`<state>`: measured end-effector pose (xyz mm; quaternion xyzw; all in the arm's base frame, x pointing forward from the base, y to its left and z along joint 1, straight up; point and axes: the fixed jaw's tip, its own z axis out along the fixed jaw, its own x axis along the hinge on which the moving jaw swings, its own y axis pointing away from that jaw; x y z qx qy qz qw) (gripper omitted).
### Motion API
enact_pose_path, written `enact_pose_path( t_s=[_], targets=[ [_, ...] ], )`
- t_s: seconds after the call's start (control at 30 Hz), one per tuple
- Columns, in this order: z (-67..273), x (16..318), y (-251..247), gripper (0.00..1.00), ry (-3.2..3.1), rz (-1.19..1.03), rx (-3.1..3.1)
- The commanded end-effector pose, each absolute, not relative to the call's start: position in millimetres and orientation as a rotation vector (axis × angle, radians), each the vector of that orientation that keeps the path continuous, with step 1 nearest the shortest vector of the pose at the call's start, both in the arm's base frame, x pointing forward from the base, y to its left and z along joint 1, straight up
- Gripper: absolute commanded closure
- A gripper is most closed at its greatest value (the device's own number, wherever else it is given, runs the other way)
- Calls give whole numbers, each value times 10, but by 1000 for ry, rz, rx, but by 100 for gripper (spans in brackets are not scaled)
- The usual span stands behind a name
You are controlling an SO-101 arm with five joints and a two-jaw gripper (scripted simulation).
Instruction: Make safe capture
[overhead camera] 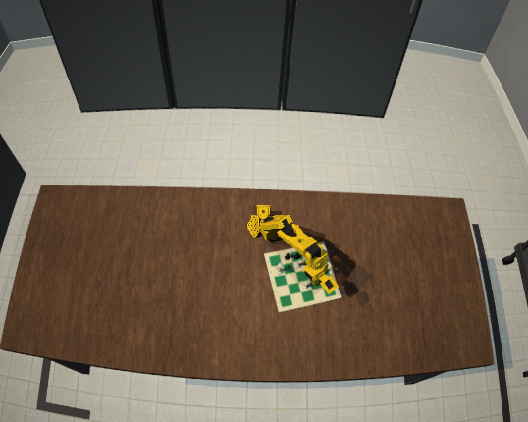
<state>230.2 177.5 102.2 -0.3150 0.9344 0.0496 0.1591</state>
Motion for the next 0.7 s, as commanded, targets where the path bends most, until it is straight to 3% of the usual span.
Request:
enact_pose_path(
  t_s=[0.0,0.67],
  targets=[
    [945,2299,1732,100,2709,124,-905],
    [532,2312,1740,100,2710,124,-905]
  ],
)
